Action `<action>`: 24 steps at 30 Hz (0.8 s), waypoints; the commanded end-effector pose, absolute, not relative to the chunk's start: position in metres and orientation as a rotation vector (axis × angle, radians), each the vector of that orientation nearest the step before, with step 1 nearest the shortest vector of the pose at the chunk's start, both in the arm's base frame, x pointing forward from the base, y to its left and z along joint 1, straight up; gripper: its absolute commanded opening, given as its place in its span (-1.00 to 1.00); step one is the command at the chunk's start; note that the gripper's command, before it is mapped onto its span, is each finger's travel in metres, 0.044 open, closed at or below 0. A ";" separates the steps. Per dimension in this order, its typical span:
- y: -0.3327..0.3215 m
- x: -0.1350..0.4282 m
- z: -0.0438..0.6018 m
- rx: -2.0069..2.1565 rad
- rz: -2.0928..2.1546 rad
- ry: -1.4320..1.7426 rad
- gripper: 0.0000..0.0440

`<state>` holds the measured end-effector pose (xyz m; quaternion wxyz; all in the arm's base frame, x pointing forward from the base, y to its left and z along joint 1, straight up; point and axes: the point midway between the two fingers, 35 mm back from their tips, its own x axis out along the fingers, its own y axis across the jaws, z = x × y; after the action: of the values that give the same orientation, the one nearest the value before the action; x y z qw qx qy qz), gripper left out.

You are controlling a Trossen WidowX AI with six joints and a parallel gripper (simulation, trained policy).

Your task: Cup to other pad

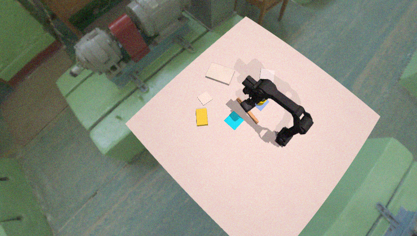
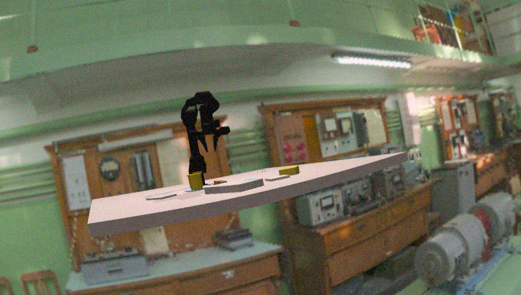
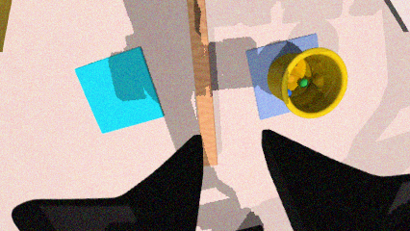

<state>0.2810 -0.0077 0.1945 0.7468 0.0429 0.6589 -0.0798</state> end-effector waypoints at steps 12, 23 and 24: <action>-0.034 0.279 0.173 0.072 -0.201 1.572 -0.21; -0.049 0.277 0.151 0.073 -0.212 1.625 -0.16; -0.050 0.277 0.148 0.072 -0.212 1.630 -0.16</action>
<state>0.2797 -0.0449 0.1590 0.6909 0.0353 0.7159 -0.0947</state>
